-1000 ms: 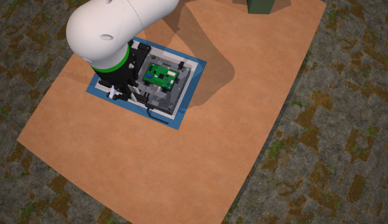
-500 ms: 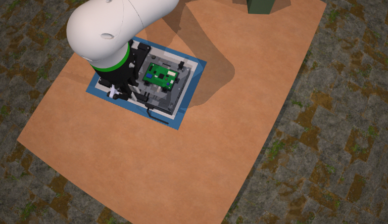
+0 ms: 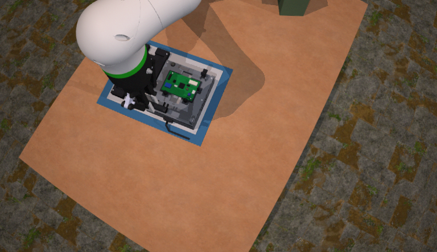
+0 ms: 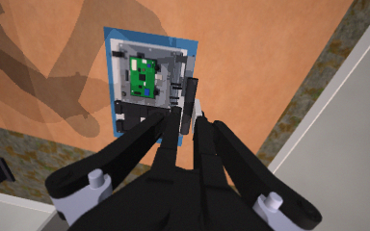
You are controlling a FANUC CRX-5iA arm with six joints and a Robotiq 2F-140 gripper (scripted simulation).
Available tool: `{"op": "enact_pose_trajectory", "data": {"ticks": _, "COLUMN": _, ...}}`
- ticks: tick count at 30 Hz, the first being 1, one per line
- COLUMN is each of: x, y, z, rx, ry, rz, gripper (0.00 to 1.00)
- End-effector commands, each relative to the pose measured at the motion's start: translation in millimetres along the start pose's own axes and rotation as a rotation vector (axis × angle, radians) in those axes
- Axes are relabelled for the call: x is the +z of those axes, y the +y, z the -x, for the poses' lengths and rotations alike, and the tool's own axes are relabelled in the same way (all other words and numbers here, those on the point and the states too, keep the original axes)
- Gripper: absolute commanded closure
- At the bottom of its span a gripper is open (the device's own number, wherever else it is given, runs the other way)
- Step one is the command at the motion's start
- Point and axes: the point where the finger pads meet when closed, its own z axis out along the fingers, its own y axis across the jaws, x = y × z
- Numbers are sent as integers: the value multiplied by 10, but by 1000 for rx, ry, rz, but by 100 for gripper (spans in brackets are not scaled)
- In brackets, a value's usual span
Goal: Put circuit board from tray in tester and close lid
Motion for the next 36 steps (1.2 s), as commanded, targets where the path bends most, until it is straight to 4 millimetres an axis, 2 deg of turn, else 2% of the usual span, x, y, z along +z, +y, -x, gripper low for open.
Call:
{"op": "enact_pose_trajectory", "data": {"ticks": 1, "x": -3, "y": -16, "z": -2, "rx": 0, "ry": 0, "rz": 0, "gripper": 100}}
{"op": "enact_pose_trajectory", "data": {"ticks": 22, "x": -27, "y": -144, "z": -2, "rx": 0, "ry": 0, "rz": 0, "gripper": 100}}
{"op": "enact_pose_trajectory", "data": {"ticks": 36, "x": -44, "y": -305, "z": -2, "rx": 0, "ry": 0, "rz": 0, "gripper": 100}}
